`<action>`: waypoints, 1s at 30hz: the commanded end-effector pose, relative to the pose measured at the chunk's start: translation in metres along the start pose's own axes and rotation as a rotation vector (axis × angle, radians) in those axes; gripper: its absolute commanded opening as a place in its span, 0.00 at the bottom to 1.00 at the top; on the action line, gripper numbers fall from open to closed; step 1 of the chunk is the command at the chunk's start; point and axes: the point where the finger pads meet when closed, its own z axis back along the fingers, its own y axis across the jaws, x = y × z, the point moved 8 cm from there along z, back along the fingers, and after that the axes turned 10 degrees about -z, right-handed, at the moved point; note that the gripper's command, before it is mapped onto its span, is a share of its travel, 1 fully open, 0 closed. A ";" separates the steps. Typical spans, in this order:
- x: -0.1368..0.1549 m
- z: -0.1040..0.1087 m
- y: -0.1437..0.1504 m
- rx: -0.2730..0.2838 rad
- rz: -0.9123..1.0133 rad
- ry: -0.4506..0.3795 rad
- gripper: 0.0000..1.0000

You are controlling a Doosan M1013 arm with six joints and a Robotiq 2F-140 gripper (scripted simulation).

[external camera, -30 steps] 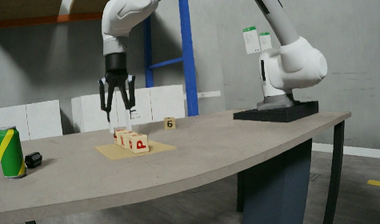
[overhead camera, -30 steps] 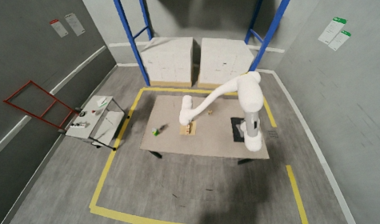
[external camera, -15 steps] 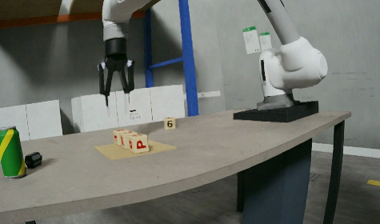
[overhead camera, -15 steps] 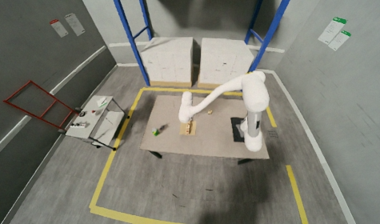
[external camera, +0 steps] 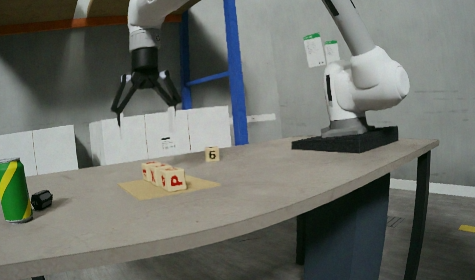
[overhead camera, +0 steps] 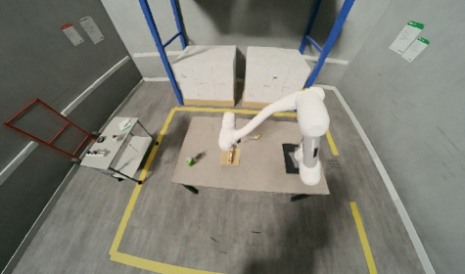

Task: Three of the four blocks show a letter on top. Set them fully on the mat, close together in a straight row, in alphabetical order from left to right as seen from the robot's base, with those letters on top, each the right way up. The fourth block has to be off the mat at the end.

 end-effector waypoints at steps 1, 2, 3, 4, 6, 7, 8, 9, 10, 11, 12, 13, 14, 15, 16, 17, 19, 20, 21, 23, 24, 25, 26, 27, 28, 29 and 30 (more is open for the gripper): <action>0.000 0.001 0.000 -0.001 0.000 -0.001 1.00; 0.000 0.001 0.000 -0.001 0.000 -0.001 1.00; 0.000 0.001 0.000 -0.001 0.000 -0.001 1.00; 0.000 0.001 0.000 -0.001 0.000 -0.001 1.00; 0.000 0.001 0.000 -0.001 0.000 -0.001 1.00; 0.000 0.001 0.000 -0.001 0.000 -0.001 1.00; 0.000 0.001 0.000 -0.001 0.000 -0.001 1.00; 0.000 0.001 0.000 -0.001 0.000 -0.001 1.00; 0.000 0.001 0.000 -0.001 0.000 -0.001 1.00; 0.000 0.002 0.000 -0.001 0.000 -0.001 1.00; 0.000 0.002 0.000 -0.001 0.000 -0.001 1.00; 0.000 0.004 0.000 -0.001 0.000 -0.001 1.00; 0.000 0.005 0.000 -0.001 0.000 -0.001 1.00; 0.000 0.007 0.000 -0.001 0.000 -0.001 1.00; 0.000 0.010 0.000 -0.001 0.000 -0.001 1.00; 0.000 0.013 0.000 -0.001 0.000 -0.001 1.00; 0.000 0.020 0.000 -0.001 0.000 -0.001 1.00; 0.000 0.024 0.000 -0.001 0.000 -0.001 1.00; 0.000 0.028 0.000 -0.001 0.000 -0.001 1.00; 0.000 0.037 0.000 -0.001 0.000 -0.001 1.00; 0.000 0.037 0.000 -0.001 0.000 -0.001 1.00; 0.000 0.037 0.000 -0.001 0.000 -0.001 1.00; 0.000 0.042 0.000 -0.001 0.000 -0.001 1.00; 0.000 0.046 0.000 -0.001 0.000 -0.001 1.00; 0.000 0.051 0.000 -0.001 0.000 -0.001 1.00; 0.000 0.055 0.000 -0.001 0.000 -0.001 1.00; 0.000 0.058 0.000 -0.001 0.000 -0.001 1.00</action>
